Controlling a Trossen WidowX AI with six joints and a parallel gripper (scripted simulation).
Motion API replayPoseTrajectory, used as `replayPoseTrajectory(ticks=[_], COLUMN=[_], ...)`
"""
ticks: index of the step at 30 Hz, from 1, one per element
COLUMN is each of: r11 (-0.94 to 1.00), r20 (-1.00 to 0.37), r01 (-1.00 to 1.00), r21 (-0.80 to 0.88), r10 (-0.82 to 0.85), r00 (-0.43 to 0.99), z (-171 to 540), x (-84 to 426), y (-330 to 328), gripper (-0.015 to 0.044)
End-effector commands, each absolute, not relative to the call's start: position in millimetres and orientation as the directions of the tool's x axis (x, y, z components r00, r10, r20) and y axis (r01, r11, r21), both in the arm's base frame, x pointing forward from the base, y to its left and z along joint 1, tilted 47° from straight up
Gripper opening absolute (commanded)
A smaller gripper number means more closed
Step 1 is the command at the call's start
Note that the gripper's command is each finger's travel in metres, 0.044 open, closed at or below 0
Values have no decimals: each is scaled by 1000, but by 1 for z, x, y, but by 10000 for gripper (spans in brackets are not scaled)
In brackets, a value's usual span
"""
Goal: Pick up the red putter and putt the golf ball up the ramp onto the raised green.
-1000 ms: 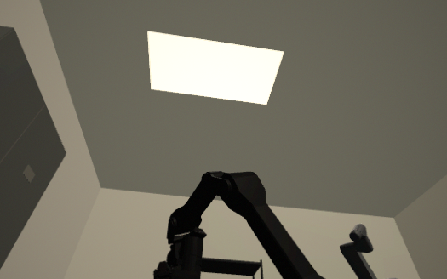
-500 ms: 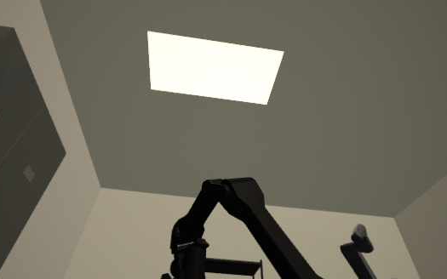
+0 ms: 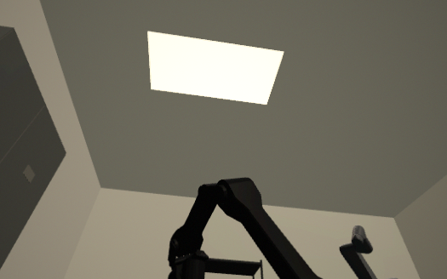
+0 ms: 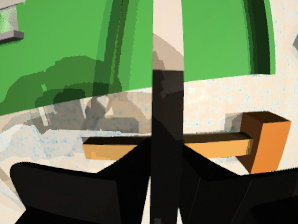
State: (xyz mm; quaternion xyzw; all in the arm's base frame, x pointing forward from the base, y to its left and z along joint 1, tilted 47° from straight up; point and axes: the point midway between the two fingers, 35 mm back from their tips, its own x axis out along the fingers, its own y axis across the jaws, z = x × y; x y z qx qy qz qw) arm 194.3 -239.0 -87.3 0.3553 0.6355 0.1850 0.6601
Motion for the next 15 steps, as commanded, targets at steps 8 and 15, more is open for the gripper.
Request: replayPoseTrajectory(ticks=[8, 15], r11=[671, 671], r20=[-701, -701], r01=[213, 213], r21=[710, 710], r10=[701, 701], r00=[129, 129], z=[-100, -105], x=[197, 198], y=[-224, -219], gripper=[0, 0])
